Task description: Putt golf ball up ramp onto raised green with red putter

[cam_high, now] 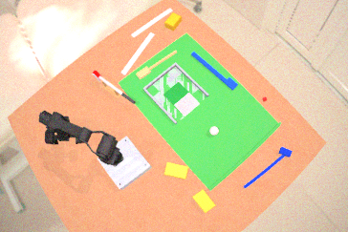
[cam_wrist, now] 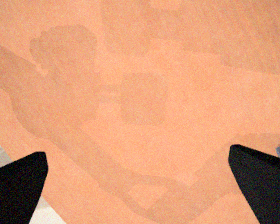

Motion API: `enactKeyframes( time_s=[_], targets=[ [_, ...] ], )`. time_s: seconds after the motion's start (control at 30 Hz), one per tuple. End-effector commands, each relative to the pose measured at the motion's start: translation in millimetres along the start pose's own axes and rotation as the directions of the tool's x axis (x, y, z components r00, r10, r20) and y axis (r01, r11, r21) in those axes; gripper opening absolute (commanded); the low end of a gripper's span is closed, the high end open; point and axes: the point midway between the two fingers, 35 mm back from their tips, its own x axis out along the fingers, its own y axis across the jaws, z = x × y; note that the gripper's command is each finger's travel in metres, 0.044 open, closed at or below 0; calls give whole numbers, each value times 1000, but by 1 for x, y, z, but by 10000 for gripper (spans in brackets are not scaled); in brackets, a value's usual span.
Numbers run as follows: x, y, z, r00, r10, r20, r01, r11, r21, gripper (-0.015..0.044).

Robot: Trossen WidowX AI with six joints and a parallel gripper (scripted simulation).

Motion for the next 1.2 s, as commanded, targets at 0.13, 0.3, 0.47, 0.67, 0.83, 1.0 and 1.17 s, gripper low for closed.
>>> enactKeyframes(
  time_s=[0.13, 0.3, 0.47, 0.67, 0.83, 1.0, 1.17],
  targets=[
    [-16, -24, 78, 996, 22, 90, -9, 990, -141, 440],
    [-28, -59, 126, 988, 7, 151, 33, 964, -263, 440],
    [-41, -105, 164, 979, -16, 203, 92, 925, -369, 440],
    [-54, -157, 187, 967, -34, 254, 142, 896, -422, 440],
    [-65, -203, 198, 957, -61, 284, 199, 849, -489, 440],
    [-76, -262, 200, 948, -103, 302, 269, 769, -580, 440],
    [-84, -308, 194, 940, -134, 313, 317, 678, -663, 440]
  ],
)
